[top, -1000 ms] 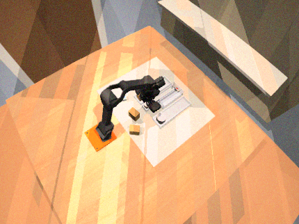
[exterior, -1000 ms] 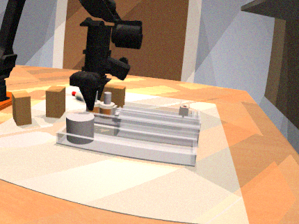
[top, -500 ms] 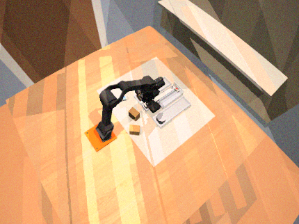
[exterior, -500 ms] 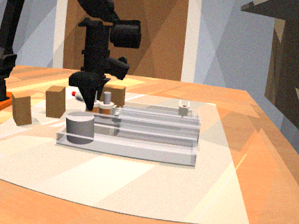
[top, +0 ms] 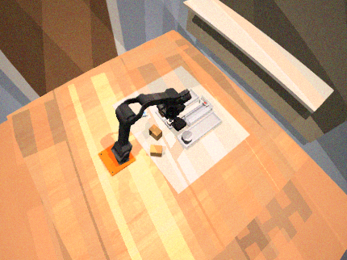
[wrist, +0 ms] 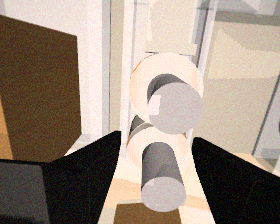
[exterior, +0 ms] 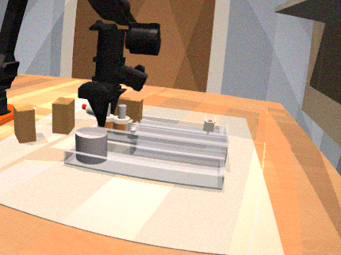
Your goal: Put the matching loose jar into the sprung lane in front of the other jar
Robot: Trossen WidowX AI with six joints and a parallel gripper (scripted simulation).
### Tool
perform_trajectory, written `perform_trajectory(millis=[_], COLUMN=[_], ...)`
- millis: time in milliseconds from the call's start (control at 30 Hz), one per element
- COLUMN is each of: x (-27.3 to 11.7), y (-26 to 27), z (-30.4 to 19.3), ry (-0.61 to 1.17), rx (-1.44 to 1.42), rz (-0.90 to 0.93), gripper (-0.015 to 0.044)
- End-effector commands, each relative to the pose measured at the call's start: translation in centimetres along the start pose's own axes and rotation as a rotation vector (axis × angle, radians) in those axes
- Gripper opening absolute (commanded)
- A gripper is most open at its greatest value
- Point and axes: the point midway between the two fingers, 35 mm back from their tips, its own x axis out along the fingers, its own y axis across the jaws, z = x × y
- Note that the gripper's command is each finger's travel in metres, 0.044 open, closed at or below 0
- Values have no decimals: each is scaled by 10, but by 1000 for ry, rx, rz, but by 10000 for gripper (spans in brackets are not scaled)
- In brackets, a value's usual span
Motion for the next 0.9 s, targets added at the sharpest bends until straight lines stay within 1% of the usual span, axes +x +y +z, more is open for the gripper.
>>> perform_trajectory(millis=[0,267,500,867], x=[0,-19,-20,-23], y=[0,0,0,0], z=[0,0,-2,-37], ry=[0,0,0,3], rx=[-1,-1,-1,-1], rz=[1,1,1,1], gripper=[271,271,271,271])
